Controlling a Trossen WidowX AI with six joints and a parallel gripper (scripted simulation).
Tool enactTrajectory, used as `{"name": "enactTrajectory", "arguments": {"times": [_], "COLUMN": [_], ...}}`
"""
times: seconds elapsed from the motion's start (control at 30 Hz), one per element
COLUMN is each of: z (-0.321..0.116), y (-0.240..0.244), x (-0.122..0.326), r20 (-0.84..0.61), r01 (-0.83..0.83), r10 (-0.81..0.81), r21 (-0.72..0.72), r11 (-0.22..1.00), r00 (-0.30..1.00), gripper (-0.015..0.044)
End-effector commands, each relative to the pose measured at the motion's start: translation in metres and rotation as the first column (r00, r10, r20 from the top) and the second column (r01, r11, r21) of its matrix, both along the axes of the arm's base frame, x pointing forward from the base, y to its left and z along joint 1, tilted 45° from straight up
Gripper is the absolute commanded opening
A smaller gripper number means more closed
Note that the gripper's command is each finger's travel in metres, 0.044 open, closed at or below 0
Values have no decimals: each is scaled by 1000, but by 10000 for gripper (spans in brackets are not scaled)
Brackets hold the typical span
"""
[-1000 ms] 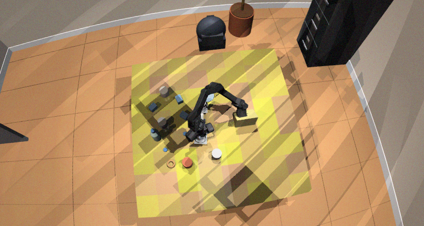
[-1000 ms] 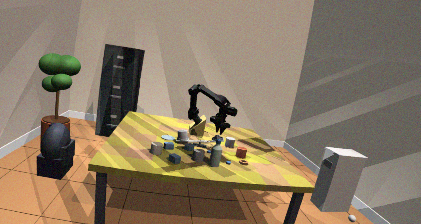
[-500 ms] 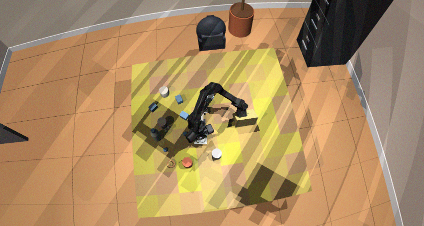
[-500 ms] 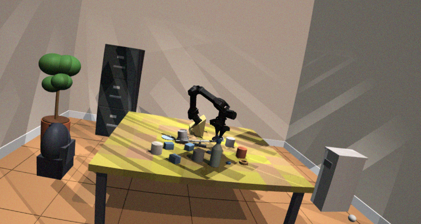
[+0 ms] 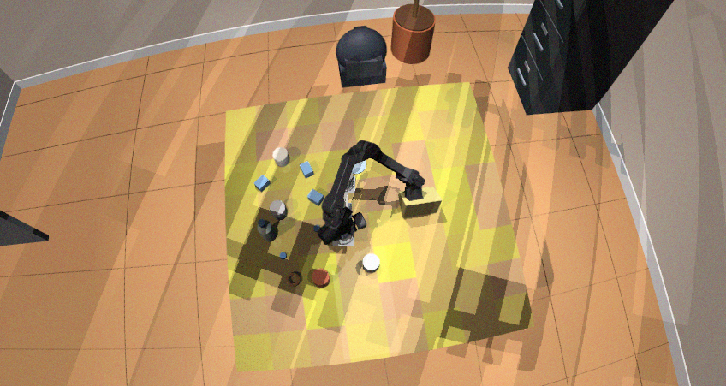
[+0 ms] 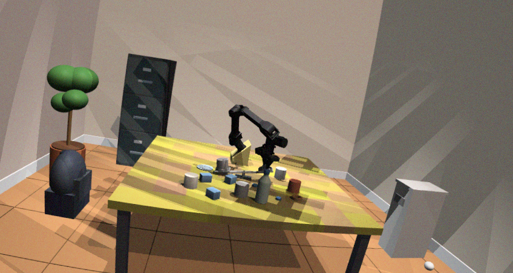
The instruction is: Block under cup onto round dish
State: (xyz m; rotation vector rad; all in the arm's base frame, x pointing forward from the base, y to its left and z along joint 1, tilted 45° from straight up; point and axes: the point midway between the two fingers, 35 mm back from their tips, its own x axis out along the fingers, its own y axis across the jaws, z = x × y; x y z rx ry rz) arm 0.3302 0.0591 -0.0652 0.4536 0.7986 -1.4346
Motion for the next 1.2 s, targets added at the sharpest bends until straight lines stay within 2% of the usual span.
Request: {"name": "enactTrajectory", "arguments": {"times": [0.0, 0.03, 0.17, 0.2, 0.73, 0.93, 1.17], "z": [0, 0, 5, 8, 67, 72, 95], "y": [-1, -1, 5, 9, 65, 60, 29], "x": [0, 0, 1, 2, 5, 7, 16], "r20": [-2, -2, -2, -2, -4, -5, -7], "r01": [-5, -5, -5, -5, -5, -6, -14], "r10": [5, 5, 5, 5, 5, 6, 15], "r21": [-3, -3, -2, -2, 0, 9, 50], "r11": [1000, 1000, 1000, 1000, 1000, 1000, 999], "r00": [1000, 1000, 1000, 1000, 1000, 1000, 1000], "gripper": [115, 108, 3, 0, 0, 0, 0]}}
